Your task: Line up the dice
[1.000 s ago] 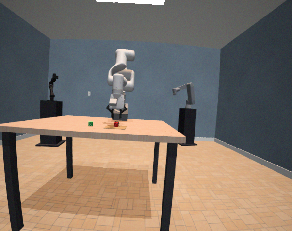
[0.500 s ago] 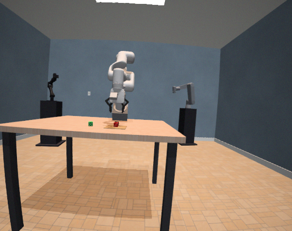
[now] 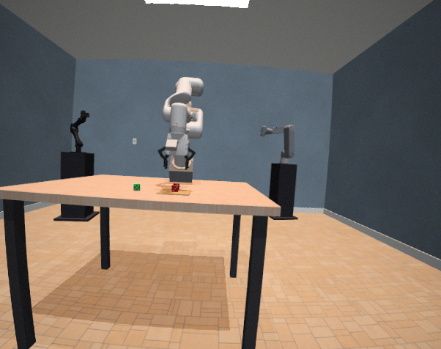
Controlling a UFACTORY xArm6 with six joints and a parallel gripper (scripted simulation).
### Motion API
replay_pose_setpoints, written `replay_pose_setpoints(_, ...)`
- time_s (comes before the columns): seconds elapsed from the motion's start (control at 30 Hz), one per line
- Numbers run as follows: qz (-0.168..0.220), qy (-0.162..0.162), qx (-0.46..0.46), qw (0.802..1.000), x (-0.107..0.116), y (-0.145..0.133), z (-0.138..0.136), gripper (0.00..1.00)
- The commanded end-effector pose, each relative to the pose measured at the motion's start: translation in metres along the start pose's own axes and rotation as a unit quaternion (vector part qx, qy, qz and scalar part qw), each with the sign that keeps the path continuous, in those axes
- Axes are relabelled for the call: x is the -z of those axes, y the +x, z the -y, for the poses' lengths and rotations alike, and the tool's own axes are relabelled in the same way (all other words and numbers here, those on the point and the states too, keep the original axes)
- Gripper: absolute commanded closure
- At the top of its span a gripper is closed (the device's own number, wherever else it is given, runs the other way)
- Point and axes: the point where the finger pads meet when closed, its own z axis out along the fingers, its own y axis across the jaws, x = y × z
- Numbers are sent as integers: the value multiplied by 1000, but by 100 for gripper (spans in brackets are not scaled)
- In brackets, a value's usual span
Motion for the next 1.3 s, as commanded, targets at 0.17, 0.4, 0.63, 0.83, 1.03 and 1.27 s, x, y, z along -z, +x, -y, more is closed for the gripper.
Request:
replay_pose_setpoints(0.17, -1, 0, 2, 1000, 1, 1, 0, 0)
replay_pose_setpoints(0.4, 0, 0, 18, 1000, 1, 1, -2, 0)
replay_pose_setpoints(0.63, 4, 0, 72, 997, -1, 1, -7, 0)
replay_pose_setpoints(0.83, 8, 0, 122, 992, -2, 1, -11, 0)
replay_pose_setpoints(1.03, 15, 3, 224, 974, -4, 0, -21, 0)
replay_pose_setpoints(1.27, 19, 6, 309, 951, -5, 0, -30, 0)
